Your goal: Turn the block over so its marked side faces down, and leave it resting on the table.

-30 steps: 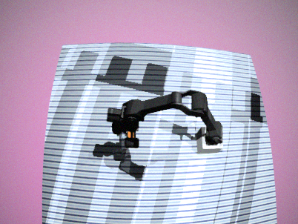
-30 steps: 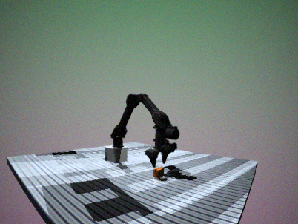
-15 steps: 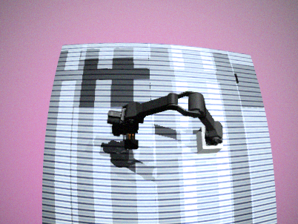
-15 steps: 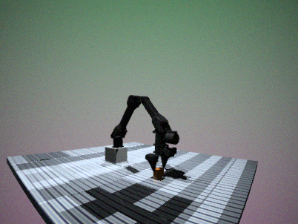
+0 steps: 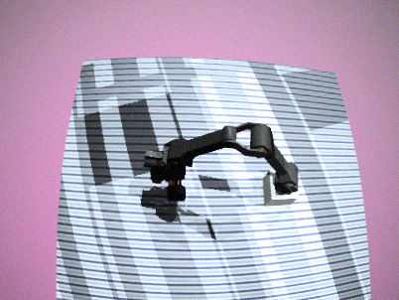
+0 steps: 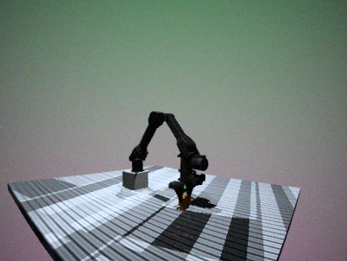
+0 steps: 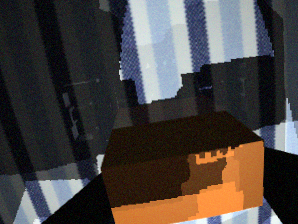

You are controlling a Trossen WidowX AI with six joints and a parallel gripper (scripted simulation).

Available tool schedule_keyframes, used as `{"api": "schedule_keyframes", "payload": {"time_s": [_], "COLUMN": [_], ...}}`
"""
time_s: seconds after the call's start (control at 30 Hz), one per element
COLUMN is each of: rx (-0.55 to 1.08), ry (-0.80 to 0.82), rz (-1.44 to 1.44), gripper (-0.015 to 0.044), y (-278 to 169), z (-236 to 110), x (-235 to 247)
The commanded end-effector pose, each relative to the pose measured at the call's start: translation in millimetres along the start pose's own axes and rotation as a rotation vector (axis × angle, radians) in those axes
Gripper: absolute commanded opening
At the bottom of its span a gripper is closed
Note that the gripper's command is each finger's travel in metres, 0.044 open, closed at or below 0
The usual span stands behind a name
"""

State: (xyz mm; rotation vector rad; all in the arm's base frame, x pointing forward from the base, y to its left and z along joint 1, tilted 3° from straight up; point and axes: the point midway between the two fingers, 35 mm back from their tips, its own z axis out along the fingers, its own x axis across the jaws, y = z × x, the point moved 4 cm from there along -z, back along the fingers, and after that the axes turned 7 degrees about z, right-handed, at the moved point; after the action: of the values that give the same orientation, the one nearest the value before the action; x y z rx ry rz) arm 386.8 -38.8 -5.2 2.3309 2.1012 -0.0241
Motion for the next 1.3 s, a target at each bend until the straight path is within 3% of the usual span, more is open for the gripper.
{"api": "schedule_keyframes", "payload": {"time_s": [0.0,0.53,0.73,1.27], "rx": [0.000,0.000,0.000,-0.155], "ry": [-0.005,-0.005,-0.005,0.018], "rz": [0.002,0.002,0.002,0.006], "gripper": [0.0249,0.0142,0.0000,0.0000], "y": [-0.1,-0.1,0.1,-2.5], "z": [0.4,0.4,-28.4,-18.6], "x": [-0.6,-0.6,-0.5,-1.5]}}
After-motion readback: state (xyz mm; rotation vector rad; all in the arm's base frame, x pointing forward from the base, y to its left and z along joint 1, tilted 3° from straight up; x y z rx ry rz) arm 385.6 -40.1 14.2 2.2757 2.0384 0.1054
